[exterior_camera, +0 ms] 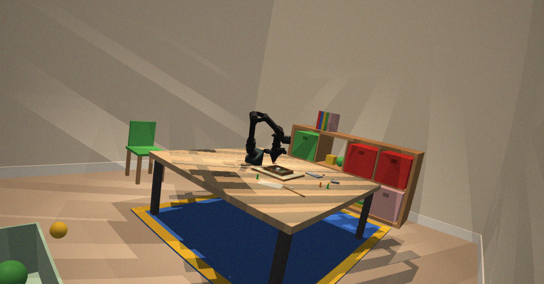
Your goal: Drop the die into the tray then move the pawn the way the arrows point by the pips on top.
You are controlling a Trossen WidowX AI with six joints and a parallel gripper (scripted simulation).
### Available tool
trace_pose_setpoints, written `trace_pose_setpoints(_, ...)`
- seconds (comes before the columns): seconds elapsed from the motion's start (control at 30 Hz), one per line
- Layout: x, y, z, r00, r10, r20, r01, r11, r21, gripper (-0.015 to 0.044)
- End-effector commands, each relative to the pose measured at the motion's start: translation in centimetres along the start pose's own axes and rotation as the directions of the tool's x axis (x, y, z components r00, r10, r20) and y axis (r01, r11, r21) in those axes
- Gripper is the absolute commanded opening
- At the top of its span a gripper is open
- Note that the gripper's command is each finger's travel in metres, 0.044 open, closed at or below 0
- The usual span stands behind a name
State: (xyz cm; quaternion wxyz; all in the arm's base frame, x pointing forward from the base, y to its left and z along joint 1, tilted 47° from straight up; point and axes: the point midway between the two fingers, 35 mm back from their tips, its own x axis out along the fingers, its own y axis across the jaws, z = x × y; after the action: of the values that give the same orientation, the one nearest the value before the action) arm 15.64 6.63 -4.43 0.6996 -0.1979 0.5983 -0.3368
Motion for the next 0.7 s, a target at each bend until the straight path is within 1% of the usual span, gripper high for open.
trace_pose_setpoints(0.0, 1.0, -0.4, -0.3, 1.0, -0.015, -0.003, 0.015, 1.0, -0.013, 0.0)
trace_pose_setpoints(0.27, 1.2, -0.4, -0.3, 1.0, -0.015, -0.003, 0.015, 1.0, -0.013, 0.0)
trace_pose_setpoints(0.67, 2.8, -0.4, -0.3, 1.0, -0.016, -0.003, 0.016, 1.0, -0.012, 0.0)
